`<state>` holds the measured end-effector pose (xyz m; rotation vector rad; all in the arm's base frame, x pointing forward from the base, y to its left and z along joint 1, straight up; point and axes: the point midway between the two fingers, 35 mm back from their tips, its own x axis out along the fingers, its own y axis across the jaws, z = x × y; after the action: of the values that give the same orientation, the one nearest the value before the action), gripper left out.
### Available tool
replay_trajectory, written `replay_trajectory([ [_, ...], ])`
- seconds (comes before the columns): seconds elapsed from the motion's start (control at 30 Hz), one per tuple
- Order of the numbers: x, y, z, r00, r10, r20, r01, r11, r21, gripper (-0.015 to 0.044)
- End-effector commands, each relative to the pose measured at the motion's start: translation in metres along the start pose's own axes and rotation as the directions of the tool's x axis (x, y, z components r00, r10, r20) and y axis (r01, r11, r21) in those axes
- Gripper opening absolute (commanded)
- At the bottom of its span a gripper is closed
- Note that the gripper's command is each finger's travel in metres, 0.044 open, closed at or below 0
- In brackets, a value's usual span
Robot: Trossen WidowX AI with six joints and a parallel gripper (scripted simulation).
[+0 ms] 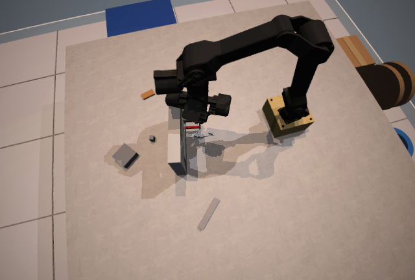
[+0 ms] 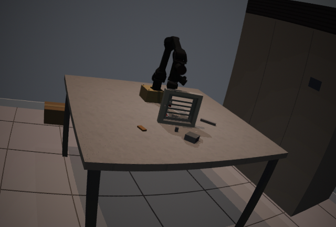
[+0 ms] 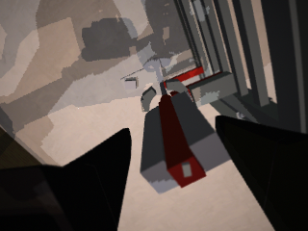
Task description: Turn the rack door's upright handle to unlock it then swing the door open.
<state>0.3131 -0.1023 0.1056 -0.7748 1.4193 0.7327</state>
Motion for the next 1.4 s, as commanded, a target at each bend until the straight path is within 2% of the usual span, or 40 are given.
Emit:
replay_trajectory([
  [0.0, 0.0004, -0.0004, 0.0038, 1.000, -0.003, 0.008, 0.005, 0.977, -0.215, 0.0289],
  [0.17, 0.0004, -0.0004, 0.0039, 1.000, -0.003, 0.008, 0.006, 0.909, -0.417, 0.0289],
  [0.43, 0.0004, -0.0004, 0.0039, 1.000, -0.003, 0.008, 0.006, 0.905, -0.425, 0.0289],
  [1.37, 0.0004, -0.0004, 0.0039, 1.000, -0.003, 0.008, 0.006, 0.905, -0.425, 0.0102],
])
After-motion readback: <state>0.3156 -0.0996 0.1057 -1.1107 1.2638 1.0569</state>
